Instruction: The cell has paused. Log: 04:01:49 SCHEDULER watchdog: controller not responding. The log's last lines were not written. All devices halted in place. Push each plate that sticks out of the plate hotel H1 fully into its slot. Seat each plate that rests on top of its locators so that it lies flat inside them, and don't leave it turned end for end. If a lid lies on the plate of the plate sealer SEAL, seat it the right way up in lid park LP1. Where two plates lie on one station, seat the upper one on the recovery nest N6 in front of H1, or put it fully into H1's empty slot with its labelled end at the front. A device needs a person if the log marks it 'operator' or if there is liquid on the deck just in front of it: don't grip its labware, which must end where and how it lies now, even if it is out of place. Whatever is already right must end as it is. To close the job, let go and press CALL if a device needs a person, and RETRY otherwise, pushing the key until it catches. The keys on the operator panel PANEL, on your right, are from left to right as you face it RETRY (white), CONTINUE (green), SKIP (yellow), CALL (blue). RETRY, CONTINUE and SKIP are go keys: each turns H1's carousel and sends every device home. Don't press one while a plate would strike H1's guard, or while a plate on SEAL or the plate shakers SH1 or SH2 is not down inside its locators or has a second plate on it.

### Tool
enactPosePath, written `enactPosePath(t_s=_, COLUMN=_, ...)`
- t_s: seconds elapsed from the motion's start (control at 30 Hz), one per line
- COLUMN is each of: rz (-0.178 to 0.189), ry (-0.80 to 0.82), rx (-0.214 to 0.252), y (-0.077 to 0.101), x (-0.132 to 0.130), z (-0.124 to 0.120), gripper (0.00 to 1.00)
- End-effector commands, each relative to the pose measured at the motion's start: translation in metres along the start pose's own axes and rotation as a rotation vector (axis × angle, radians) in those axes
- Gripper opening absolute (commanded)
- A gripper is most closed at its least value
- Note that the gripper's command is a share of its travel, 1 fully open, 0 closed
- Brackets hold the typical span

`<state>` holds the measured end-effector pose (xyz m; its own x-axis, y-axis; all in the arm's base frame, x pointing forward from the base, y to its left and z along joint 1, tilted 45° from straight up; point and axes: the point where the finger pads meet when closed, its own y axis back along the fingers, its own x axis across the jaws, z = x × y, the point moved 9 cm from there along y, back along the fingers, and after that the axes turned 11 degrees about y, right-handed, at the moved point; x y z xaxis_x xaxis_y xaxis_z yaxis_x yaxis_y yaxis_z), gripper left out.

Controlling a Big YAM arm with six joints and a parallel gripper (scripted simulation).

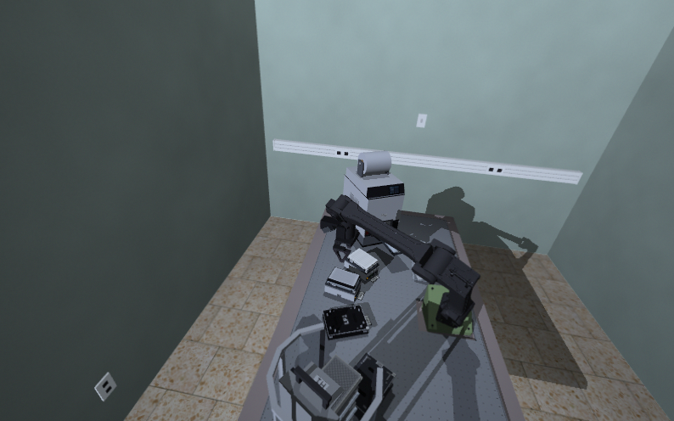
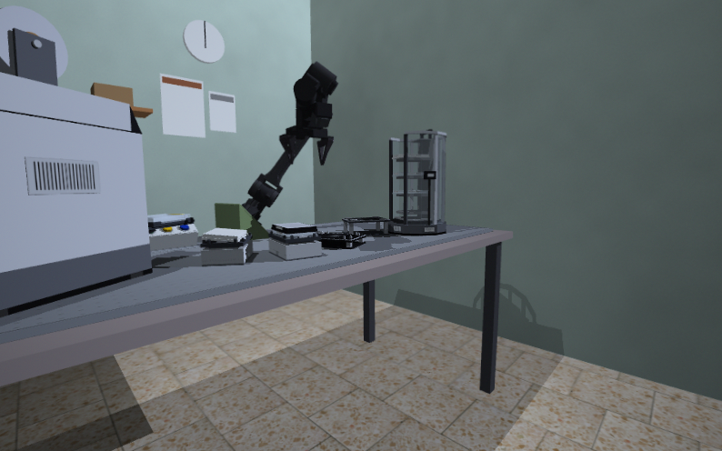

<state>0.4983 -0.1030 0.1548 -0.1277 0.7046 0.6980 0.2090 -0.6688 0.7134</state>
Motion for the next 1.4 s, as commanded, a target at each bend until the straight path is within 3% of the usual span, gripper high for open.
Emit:
enactPosePath(t_s=0.0, rz=-0.018, ry=0.028, rx=-0.040, y=0.019, x=-0.015, z=0.010, gripper=1.00)
enactPosePath(t_s=0.47, rz=-0.025, ry=0.031, rx=-0.042, y=0.020, x=-0.063, z=0.008, gripper=1.00)
enactPosePath(t_s=0.67, rz=-0.018, ry=-0.024, rx=-0.017, y=0.009, x=-0.052, z=0.016, gripper=1.00)
enactPosePath(t_s=1.37, rz=-0.022, ry=-0.020, rx=-0.022, y=0.012, x=-0.049, z=0.016, gripper=1.00)
